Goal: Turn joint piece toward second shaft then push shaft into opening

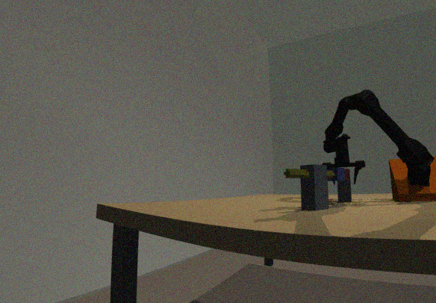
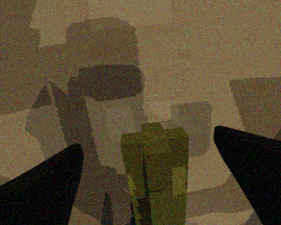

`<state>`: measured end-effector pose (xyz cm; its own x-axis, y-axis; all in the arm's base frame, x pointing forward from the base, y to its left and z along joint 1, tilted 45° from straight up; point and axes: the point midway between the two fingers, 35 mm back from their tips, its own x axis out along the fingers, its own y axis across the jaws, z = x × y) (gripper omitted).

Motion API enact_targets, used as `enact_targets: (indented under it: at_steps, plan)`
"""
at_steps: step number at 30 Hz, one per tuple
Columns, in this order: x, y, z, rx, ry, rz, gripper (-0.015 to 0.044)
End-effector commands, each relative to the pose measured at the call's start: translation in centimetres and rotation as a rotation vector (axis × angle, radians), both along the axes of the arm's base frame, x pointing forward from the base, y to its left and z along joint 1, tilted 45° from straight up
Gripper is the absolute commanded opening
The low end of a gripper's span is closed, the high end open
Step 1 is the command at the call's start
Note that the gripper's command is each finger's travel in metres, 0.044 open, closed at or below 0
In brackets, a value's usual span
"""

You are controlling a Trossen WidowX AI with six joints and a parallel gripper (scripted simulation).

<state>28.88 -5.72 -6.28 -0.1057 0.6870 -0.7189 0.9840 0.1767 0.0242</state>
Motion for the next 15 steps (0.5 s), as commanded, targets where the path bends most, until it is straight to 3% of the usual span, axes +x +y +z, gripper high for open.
enact_targets:
  at_steps: [1,10,15]
  plan:
    - [0.0,0.0,0.0,0.000,0.001,0.001,0.0440]
    - [0.0,0.0,0.0,0.000,0.001,0.001,0.0440]
    - [0.3,-2.0,2.0,0.004,0.000,0.000,0.0440]
